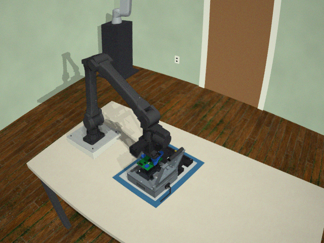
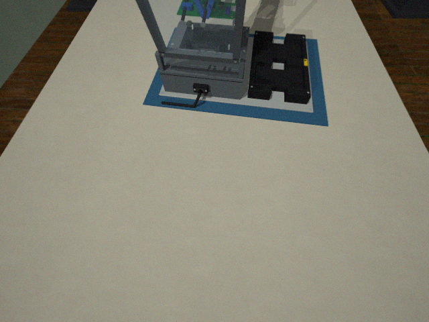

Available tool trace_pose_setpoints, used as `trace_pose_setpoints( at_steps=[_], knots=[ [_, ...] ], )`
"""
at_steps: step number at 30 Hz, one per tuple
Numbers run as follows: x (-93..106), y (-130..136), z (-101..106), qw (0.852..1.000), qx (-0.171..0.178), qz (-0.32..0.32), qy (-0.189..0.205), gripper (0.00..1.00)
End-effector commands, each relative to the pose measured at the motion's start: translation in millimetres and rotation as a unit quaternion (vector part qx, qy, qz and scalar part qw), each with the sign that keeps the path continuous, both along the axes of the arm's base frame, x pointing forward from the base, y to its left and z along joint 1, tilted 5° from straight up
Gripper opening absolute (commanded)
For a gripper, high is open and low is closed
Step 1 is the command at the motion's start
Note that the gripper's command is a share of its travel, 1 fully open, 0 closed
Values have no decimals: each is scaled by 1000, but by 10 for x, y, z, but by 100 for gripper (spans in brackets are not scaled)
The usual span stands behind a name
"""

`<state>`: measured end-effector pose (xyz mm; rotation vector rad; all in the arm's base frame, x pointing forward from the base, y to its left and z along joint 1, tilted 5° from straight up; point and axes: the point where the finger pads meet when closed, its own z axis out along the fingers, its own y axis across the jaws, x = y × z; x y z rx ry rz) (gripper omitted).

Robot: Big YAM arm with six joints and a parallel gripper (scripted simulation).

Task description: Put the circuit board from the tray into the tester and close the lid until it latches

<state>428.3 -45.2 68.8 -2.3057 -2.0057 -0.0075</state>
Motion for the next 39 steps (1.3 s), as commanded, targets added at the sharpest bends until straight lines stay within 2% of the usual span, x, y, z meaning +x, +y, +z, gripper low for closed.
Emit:
trace_pose_setpoints(
  at_steps=[1, 10, 15, 25, 39],
  knots=[
    [308, -35, 182, 999, -7, 4, -38, 72],
    [144, 4, -120, 1000, -4, 4, -18, 72],
    [127, 15, -146, 1000, -5, 4, -21, 72],
    [78, 33, -373, 1000, -3, 3, -12, 72],
    [204, 7, -226, 999, -6, 0, -37, 72]
  ],
)
